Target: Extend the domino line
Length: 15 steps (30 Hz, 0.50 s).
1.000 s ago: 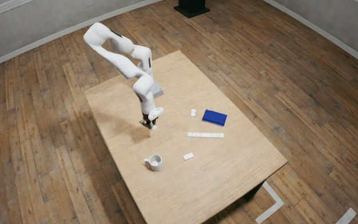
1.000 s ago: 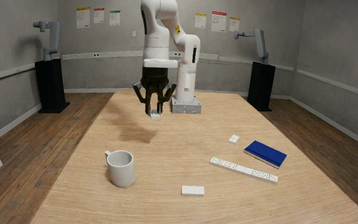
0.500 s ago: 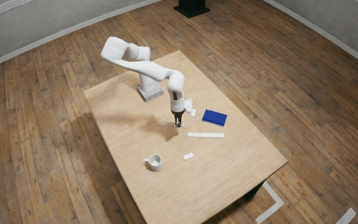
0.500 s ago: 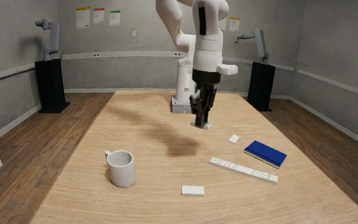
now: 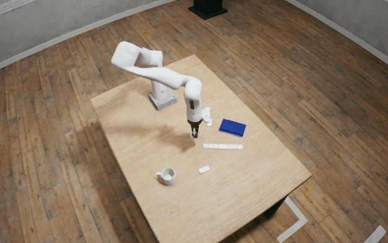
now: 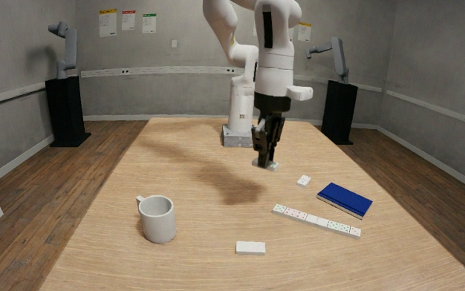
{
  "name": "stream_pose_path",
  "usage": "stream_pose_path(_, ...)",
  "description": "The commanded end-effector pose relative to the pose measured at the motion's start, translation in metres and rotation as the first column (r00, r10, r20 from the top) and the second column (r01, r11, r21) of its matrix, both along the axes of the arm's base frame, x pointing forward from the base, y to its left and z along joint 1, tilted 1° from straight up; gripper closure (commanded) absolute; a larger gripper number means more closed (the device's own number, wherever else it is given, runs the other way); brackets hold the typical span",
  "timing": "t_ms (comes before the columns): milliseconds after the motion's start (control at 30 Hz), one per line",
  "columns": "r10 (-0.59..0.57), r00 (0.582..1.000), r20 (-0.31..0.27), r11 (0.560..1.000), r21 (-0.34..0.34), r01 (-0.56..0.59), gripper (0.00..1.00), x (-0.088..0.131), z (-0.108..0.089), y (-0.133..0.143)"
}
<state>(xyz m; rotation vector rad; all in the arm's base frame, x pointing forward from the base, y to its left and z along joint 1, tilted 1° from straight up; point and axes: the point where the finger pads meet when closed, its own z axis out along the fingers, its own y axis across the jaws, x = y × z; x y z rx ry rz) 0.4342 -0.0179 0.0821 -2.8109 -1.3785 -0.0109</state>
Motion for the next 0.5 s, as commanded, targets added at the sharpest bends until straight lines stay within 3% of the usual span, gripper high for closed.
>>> stream_pose_path(0, 0.005, 1.000, -0.009, 1.000, -0.005, -0.005, 0.69, -0.003, -0.007, -0.001)
stream_pose_path(400, 0.006, 1.000, -0.005, 1.000, 0.001, -0.006, 0.69, -0.001, -0.078, 0.002)
stream_pose_path(467, 0.006, 1.000, -0.005, 1.000, 0.001, -0.006, 0.69, -0.001, -0.078, 0.002)
